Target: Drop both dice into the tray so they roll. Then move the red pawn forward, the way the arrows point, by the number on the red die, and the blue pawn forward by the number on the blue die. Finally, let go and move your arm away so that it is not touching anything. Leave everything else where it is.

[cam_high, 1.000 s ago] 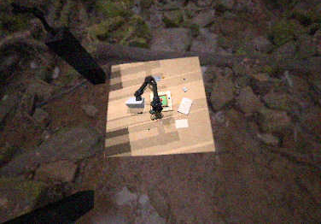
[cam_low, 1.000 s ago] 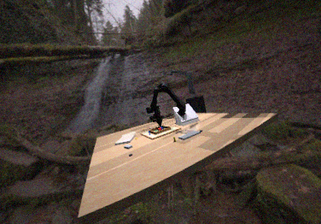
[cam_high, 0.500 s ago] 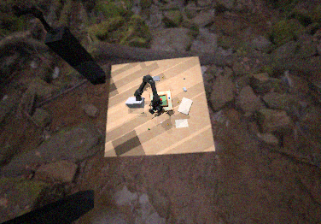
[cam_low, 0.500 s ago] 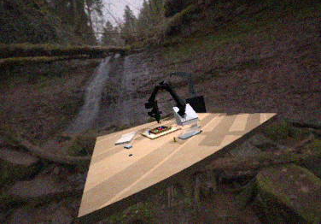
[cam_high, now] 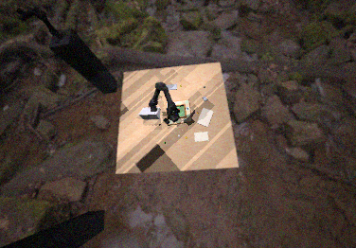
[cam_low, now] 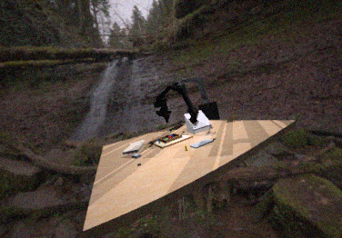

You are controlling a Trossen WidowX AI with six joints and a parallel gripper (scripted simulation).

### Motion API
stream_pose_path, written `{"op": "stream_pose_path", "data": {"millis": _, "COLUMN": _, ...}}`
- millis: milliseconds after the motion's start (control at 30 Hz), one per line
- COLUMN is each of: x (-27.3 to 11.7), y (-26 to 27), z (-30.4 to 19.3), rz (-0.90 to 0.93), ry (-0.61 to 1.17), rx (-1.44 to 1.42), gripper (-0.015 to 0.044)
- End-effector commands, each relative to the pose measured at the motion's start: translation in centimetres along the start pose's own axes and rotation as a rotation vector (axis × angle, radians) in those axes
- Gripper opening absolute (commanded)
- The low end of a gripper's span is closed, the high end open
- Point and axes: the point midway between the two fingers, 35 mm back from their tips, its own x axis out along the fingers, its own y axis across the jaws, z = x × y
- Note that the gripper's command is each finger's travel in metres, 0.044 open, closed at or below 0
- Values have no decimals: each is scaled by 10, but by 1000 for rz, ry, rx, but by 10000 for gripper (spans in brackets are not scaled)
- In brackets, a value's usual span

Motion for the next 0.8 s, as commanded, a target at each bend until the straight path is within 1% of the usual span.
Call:
{"op": "stream_pose_path", "data": {"millis": 0, "x": 2, "y": 8, "z": 7, "rz": -3, "ry": 5, "rx": 11, "gripper": 0}}
{"op": "stream_pose_path", "data": {"millis": 267, "x": 24, "y": 41, "z": 41, "rz": -6, "ry": 3, "rx": 27, "gripper": 0}}
{"op": "stream_pose_path", "data": {"millis": 533, "x": 54, "y": 78, "z": 73, "rz": -3, "ry": -1, "rx": 6, "gripper": 0}}
{"op": "stream_pose_path", "data": {"millis": 667, "x": 71, "y": 97, "z": 85, "rz": 2, "ry": 2, "rx": -8, "gripper": 0}}
{"op": "stream_pose_path", "data": {"millis": 767, "x": 74, "y": 101, "z": 86, "rz": 3, "ry": 2, "rx": -11, "gripper": 0}}
